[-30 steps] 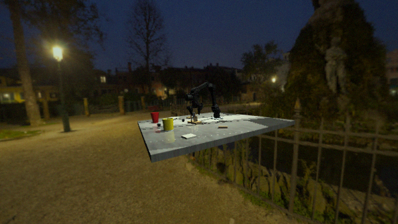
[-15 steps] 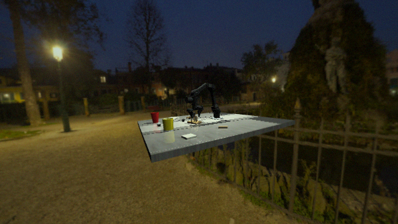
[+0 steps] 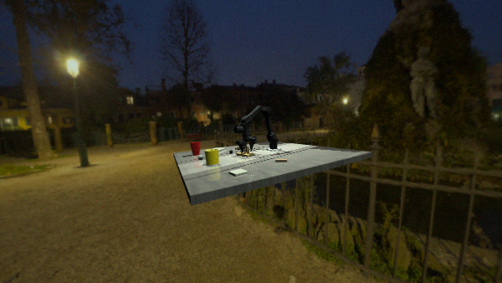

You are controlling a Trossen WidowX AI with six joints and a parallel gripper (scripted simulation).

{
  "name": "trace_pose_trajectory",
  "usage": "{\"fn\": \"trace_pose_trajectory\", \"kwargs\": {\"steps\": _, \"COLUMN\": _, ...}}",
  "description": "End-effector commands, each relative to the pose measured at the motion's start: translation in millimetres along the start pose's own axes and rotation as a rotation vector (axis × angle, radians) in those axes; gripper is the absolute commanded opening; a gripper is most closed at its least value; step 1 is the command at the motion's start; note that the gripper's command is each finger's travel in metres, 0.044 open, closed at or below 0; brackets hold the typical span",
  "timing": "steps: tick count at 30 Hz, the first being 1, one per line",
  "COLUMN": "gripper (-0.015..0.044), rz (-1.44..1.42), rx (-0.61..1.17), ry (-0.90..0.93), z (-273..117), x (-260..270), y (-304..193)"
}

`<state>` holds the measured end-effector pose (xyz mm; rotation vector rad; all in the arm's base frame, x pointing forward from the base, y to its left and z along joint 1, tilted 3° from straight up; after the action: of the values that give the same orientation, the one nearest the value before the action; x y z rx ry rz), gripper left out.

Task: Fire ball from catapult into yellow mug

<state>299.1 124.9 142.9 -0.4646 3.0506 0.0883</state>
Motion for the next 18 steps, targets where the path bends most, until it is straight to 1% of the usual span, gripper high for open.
{"fn": "trace_pose_trajectory", "kwargs": {"steps": 1, "gripper": 0.0440, "rz": 0.002, "rx": 0.005, "ry": 0.006, "z": 4.6, "x": 1.0, "y": -0.5}}
{"fn": "trace_pose_trajectory", "kwargs": {"steps": 12, "gripper": 0.0151, "rz": 0.000, "rx": 0.000, "ry": 0.001, "z": 1.0, "x": 0.2, "y": 0.0}}
{"fn": "trace_pose_trajectory", "kwargs": {"steps": 18, "gripper": 0.0111, "rz": 0.000, "rx": 0.000, "ry": 0.001, "z": 1.0, "x": 0.2, "y": 0.0}}
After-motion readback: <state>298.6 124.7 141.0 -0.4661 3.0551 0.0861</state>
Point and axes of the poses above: the point midway between the two fingers, 35 mm back from their tips, its own z axis out along the fingers, its own x axis across the jaws, y = z × x, the point moved 7 cm from there along -z, back along the fingers, and after that the axes turned 7 degrees about z, right-handed, at the moved point
